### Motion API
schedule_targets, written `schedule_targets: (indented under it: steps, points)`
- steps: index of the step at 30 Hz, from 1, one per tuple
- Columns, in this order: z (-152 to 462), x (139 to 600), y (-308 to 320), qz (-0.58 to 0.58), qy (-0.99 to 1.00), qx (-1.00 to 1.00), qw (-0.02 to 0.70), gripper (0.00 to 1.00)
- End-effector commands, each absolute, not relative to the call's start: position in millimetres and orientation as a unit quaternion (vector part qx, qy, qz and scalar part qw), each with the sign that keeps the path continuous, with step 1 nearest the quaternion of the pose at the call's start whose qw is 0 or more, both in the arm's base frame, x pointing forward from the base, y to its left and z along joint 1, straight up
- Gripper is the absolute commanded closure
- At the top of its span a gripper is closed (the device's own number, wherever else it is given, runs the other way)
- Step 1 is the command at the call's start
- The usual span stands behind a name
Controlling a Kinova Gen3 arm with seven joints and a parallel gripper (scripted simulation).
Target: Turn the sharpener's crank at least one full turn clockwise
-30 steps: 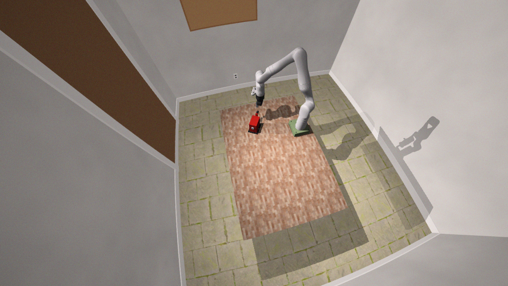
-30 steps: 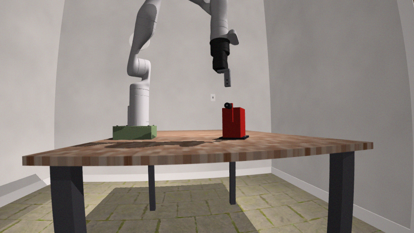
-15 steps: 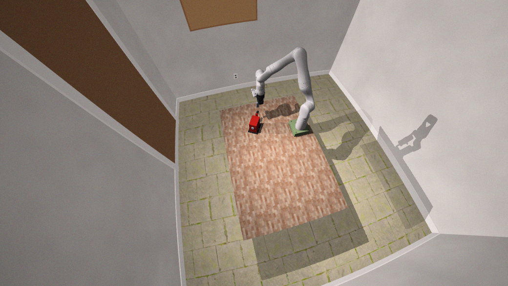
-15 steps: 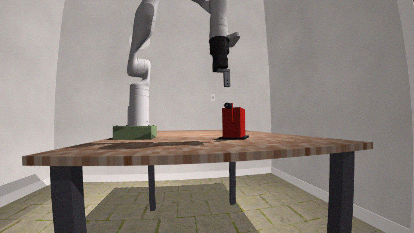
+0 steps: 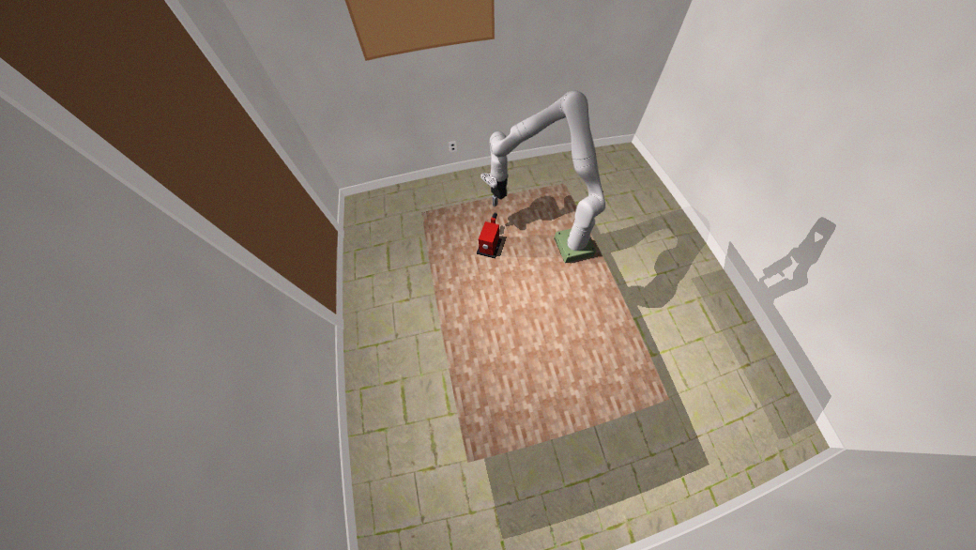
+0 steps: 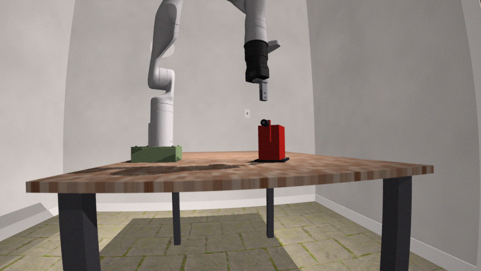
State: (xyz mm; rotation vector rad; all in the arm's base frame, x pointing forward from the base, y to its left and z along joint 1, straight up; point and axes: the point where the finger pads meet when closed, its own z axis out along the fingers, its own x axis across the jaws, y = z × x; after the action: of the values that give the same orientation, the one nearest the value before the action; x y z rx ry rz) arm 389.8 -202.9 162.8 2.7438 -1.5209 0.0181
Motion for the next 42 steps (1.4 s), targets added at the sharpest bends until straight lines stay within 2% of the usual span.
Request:
schedule_targets:
  steps: [1, 17, 42]
  points:
    - [162.2, 388.5, -206.1, 0.002, -0.458, 0.889, 0.0, 1.0]
    - [162.2, 388.4, -206.5, 0.002, -0.307, 0.952, 0.001, 1.0]
    - [162.3, 388.4, -206.6, 0.002, -0.234, 0.972, 0.002, 1.0]
